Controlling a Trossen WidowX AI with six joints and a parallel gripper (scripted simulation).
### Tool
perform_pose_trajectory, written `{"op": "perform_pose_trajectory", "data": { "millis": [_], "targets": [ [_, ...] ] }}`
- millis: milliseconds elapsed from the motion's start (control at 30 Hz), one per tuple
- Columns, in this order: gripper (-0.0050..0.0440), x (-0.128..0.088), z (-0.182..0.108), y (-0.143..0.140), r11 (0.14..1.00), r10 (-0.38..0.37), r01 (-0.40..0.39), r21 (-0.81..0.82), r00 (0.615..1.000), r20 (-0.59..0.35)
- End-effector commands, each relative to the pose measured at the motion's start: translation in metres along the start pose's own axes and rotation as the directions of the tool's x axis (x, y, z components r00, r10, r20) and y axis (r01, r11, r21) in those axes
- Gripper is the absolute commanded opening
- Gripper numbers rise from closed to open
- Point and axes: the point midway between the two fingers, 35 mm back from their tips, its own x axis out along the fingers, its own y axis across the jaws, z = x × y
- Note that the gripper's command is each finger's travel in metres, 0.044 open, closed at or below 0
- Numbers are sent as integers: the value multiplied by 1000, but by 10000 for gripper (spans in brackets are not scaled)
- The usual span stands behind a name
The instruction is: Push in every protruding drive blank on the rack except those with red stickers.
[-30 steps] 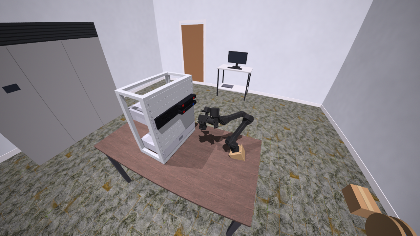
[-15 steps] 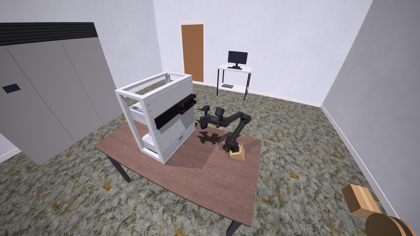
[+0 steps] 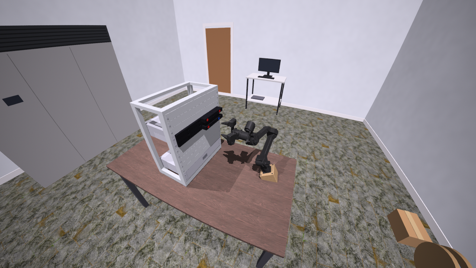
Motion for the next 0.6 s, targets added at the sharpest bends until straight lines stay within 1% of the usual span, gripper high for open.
{"op": "perform_pose_trajectory", "data": {
  "millis": [0,233,567],
  "targets": [
    [440,0,3,-6,999,21,-22,-32,999,-35],
    [440,-1,7,-10,998,19,-19,-64,1000,-10],
    [440,-1,7,-10,997,18,-18,-71,1000,-5]
  ]
}}
